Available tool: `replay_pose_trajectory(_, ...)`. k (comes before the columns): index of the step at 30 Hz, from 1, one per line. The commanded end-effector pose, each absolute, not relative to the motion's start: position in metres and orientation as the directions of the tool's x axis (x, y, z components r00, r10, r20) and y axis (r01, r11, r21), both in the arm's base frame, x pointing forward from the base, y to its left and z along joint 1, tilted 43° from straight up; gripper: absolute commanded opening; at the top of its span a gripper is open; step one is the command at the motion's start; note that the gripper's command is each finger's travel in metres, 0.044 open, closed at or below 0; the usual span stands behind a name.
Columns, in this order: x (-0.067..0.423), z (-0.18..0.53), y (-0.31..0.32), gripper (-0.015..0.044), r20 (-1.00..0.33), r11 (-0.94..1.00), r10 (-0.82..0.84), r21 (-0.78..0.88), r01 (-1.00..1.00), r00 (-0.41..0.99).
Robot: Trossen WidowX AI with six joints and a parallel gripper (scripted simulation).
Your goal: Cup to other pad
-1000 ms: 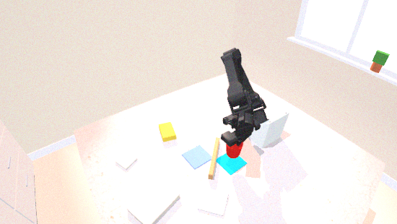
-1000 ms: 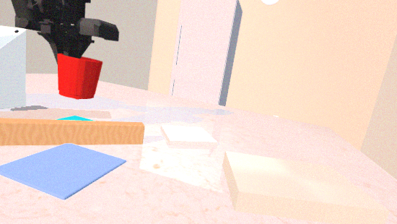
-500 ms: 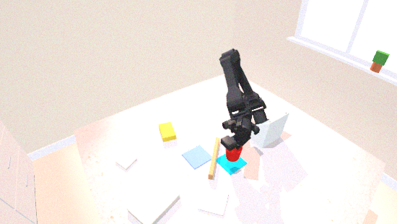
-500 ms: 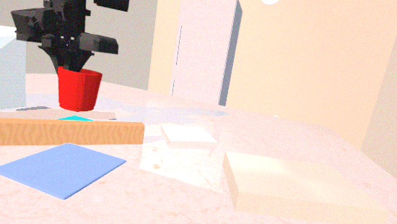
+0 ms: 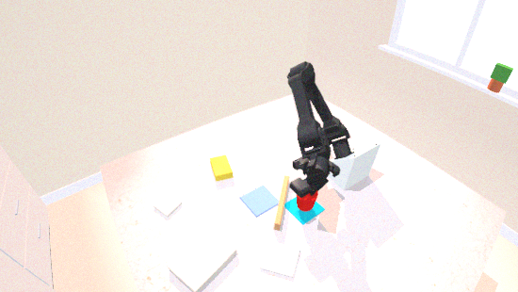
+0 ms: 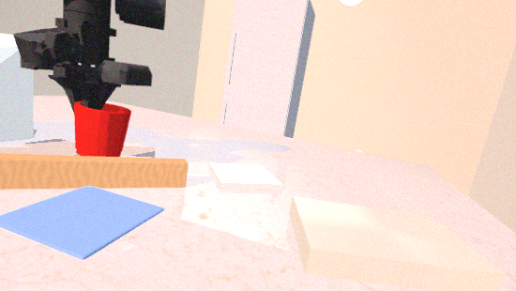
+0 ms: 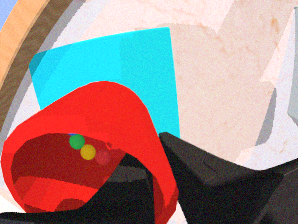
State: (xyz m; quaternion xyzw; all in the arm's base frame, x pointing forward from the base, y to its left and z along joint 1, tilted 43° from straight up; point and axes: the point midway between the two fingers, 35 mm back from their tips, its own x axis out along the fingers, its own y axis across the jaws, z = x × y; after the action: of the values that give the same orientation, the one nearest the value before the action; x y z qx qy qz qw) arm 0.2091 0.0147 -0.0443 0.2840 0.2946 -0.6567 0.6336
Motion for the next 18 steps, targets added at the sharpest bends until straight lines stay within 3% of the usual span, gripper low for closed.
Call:
replay_pose_trajectory(1, 0.2051, -0.0492, 0.0083, 0.0, -0.737, -0.019, -0.674, -0.042, 0.999, -0.044)
replay_pose_trajectory(18, 0.2068, -0.0505, 0.0083, 0.0, -0.744, -0.026, -0.667, -0.031, 0.999, -0.04)
